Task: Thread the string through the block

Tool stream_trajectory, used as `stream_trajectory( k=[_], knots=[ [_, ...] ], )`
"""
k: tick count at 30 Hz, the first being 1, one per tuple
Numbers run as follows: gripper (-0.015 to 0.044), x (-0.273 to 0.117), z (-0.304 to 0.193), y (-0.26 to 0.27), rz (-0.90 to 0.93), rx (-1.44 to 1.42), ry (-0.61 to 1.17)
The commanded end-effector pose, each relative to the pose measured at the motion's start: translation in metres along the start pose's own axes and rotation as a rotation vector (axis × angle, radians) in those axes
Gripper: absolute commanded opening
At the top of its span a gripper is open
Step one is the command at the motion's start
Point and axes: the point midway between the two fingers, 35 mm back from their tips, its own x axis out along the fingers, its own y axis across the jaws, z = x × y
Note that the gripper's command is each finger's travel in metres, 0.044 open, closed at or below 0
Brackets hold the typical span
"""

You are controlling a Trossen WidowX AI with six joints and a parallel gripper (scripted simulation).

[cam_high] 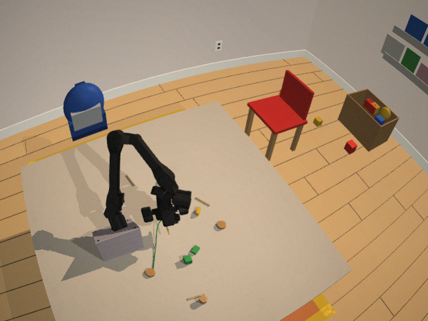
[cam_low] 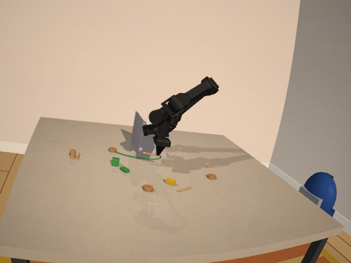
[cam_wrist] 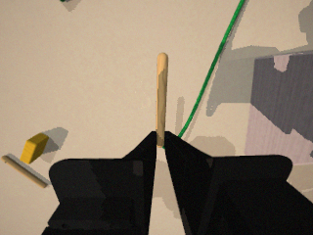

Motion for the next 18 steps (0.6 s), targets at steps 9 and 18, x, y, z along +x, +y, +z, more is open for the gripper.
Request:
stream_trajectory(
  k=[9, 18],
  knots=[
    [0.0, 0.0012, -0.0091, -0.0018, 0.002, 0.003, 0.006],
    [0.0, 0.0077, -0.0049, 0.0065, 0.003, 0.003, 0.006]
  ],
)
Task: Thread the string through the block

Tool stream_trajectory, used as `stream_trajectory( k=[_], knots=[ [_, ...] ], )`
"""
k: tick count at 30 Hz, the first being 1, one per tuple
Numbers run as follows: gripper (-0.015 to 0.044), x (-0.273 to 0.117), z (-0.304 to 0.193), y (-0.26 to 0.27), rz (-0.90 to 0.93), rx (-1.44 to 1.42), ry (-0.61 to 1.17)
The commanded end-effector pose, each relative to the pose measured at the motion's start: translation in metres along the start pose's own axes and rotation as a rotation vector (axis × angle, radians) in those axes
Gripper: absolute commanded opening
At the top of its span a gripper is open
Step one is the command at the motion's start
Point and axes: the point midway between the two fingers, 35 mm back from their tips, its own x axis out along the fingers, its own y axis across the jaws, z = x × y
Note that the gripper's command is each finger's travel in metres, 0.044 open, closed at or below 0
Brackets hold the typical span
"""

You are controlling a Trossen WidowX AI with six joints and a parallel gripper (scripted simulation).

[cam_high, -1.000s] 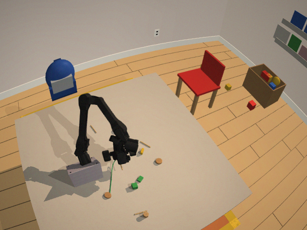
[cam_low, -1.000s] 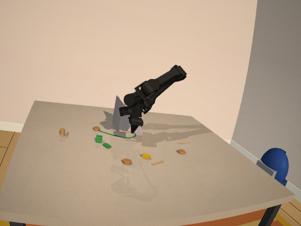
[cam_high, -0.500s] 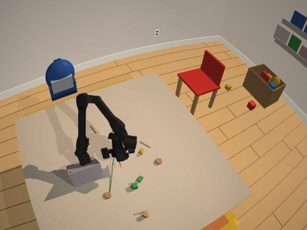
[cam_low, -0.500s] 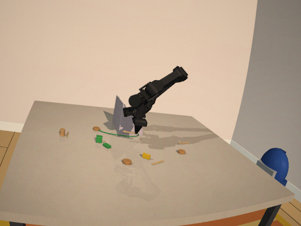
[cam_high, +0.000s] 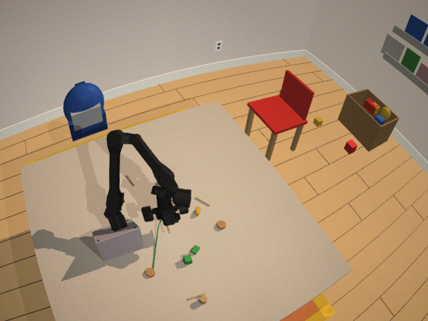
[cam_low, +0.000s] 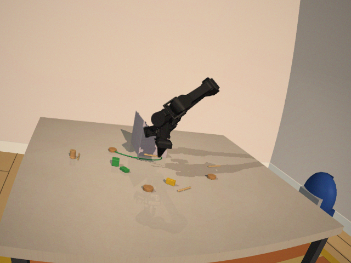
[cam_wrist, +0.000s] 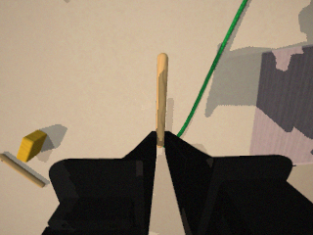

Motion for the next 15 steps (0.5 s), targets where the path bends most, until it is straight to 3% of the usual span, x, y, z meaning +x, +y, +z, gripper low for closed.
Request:
stream_trajectory(
  k=[1, 15],
  knots=[
    [0.0, 0.003, 0.002, 0.005, 0.0, 0.005, 0.004],
    [0.0, 0.014, 0.009, 0.017, 0.001, 0.004, 0.004]
  ],
)
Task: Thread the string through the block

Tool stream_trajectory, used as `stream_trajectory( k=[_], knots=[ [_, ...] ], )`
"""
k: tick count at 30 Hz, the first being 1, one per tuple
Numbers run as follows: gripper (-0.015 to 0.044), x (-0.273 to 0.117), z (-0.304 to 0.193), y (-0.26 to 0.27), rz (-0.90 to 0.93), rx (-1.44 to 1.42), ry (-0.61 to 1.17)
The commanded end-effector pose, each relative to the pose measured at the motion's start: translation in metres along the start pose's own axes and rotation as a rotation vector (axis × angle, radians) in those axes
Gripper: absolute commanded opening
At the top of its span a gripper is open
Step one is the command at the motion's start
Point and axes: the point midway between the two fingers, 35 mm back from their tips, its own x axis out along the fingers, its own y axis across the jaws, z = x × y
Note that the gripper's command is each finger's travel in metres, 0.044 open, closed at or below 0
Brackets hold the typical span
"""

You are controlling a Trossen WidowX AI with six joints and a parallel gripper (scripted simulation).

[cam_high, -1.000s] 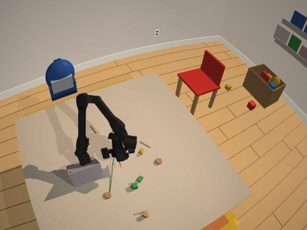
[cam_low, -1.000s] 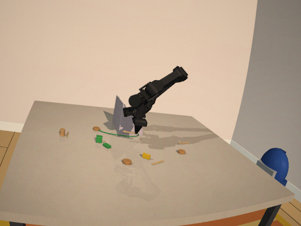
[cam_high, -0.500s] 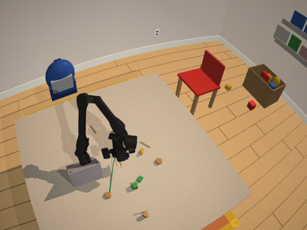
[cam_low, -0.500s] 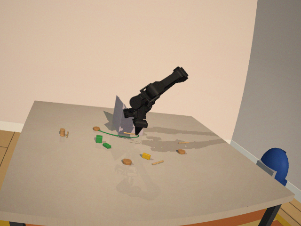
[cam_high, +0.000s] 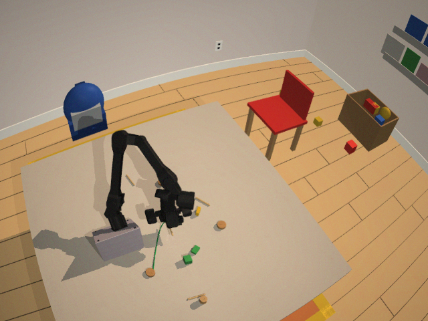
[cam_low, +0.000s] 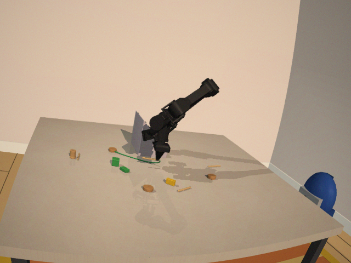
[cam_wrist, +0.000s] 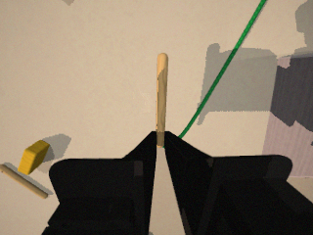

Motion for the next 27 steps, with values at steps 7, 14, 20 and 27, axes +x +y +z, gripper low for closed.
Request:
stream_trajectory(
  k=[7, 14, 20, 27],
  knots=[
    [0.0, 0.008, 0.005, 0.012, 0.005, 0.001, 0.003],
    [0.0, 0.014, 0.008, 0.017, 0.005, 0.001, 0.003],
    [0.0, 0.019, 0.011, 0.022, 0.005, 0.0, 0.003],
    [0.0, 0.026, 0.014, 0.027, 0.005, 0.0, 0.004]
  ],
)
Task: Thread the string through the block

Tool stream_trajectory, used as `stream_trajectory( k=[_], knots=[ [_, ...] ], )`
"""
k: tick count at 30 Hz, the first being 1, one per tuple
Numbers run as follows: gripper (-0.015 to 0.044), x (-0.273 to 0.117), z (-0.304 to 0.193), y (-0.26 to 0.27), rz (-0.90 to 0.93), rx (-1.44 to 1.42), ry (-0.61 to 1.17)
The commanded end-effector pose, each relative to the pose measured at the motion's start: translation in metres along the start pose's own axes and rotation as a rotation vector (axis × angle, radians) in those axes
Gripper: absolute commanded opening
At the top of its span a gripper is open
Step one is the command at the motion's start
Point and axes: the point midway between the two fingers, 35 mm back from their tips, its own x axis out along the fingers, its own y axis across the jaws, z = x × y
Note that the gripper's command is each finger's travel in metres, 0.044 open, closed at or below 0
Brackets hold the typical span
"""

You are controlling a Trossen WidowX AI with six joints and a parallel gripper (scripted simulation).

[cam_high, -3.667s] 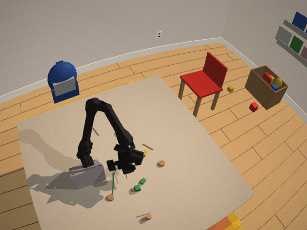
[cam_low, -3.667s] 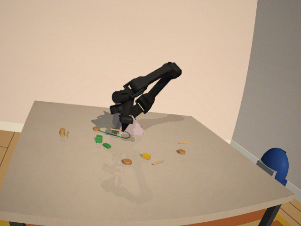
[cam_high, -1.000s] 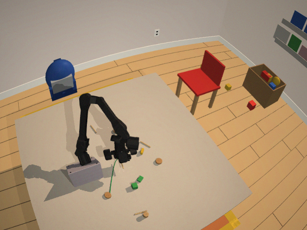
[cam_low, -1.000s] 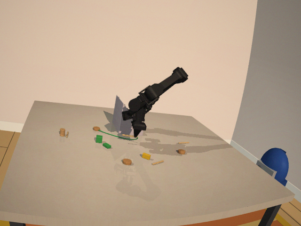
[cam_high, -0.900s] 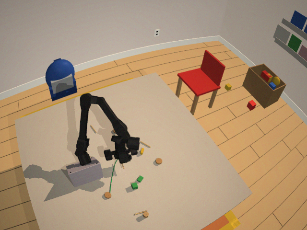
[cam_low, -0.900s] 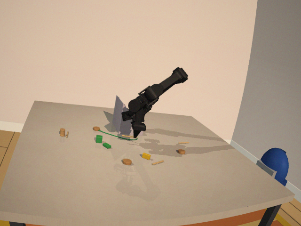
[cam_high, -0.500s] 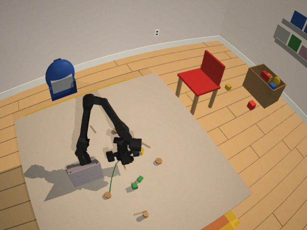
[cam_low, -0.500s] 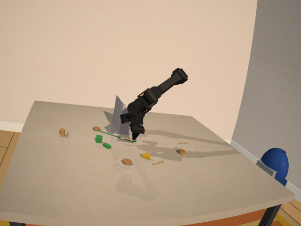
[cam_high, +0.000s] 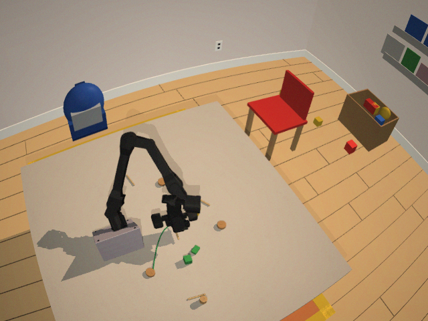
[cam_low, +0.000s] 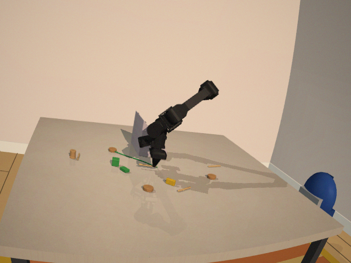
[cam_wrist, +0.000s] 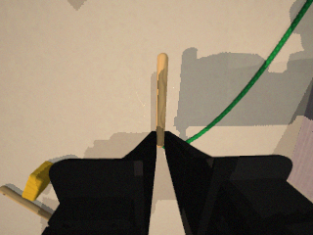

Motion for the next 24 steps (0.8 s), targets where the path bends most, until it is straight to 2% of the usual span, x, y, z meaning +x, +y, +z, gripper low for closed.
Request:
stream_trajectory(
  k=[1, 24],
  knots=[
    [0.0, 0.003, 0.002, 0.006, 0.004, 0.001, 0.003],
    [0.0, 0.002, 0.02, 0.008, 0.006, 0.002, -0.002]
  ],
)
